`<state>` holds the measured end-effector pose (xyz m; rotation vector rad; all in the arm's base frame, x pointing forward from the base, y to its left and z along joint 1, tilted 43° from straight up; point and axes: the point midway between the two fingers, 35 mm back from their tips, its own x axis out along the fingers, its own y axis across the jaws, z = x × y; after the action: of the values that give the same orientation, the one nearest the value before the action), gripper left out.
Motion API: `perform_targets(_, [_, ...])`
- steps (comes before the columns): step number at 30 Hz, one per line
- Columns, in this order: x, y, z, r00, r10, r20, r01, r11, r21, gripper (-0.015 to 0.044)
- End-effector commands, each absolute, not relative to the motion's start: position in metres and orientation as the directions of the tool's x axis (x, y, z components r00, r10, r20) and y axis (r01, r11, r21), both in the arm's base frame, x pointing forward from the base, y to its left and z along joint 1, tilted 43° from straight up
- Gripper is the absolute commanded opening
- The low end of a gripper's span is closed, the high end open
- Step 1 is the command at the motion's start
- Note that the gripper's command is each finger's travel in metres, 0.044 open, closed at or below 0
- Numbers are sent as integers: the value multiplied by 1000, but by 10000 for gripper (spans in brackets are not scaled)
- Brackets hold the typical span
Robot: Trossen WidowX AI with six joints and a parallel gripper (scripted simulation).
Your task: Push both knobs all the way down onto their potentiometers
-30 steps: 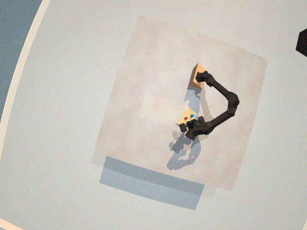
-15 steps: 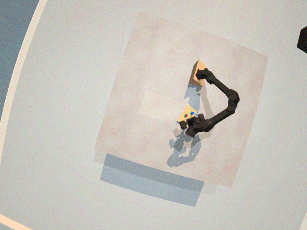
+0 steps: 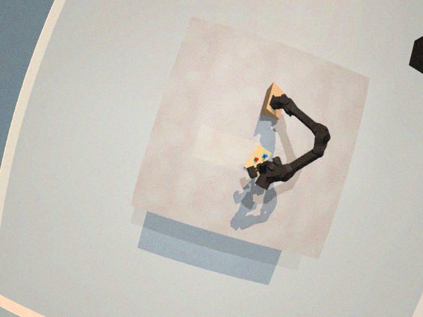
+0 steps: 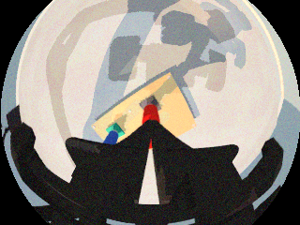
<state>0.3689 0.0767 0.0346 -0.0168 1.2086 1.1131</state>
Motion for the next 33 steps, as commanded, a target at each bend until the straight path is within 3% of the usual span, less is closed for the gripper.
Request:
perform_targets(1, [369, 83, 31, -76, 671, -738, -691, 498, 525, 0])
perform_targets(33, [369, 86, 27, -76, 671, -738, -691, 498, 525, 0])
